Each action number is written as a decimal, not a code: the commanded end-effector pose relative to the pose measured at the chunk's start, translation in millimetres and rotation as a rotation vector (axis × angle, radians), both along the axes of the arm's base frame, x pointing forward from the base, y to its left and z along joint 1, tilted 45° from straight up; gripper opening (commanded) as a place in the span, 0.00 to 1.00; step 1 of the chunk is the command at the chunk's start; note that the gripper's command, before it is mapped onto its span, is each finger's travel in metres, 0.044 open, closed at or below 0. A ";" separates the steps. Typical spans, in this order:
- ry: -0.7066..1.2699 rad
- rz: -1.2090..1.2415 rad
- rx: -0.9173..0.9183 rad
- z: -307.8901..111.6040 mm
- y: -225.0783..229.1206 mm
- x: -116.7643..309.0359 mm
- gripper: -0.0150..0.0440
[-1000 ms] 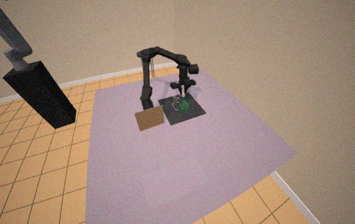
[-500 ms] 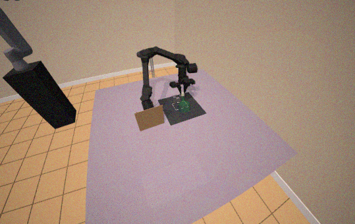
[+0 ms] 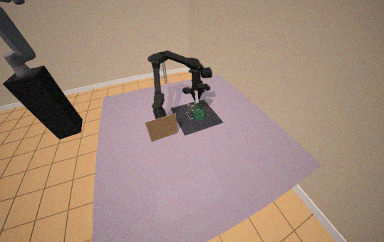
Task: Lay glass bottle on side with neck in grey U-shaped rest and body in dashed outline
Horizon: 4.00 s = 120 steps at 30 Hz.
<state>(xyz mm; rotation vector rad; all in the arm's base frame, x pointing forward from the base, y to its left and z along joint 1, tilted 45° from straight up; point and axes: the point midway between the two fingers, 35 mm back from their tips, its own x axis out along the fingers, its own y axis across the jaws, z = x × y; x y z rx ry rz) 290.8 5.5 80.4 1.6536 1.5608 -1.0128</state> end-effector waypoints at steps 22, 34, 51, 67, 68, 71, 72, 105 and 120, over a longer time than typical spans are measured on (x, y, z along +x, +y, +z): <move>0.008 -0.011 -0.042 13.7 23.7 1.6 0.44; 0.013 -0.020 -0.070 18.7 35.4 2.4 0.44; 0.018 -0.034 -0.100 25.2 56.6 3.8 0.44; 0.017 -0.044 -0.111 28.2 77.2 4.9 0.44; 0.016 -0.044 -0.111 28.3 78.5 5.0 0.44; 0.015 -0.045 -0.111 28.5 82.3 5.2 0.44; 0.015 -0.046 -0.111 28.5 83.6 5.2 0.44; -0.004 -0.040 -0.104 28.1 110.9 7.2 0.44; -0.014 -0.034 -0.102 27.5 120.4 8.1 0.44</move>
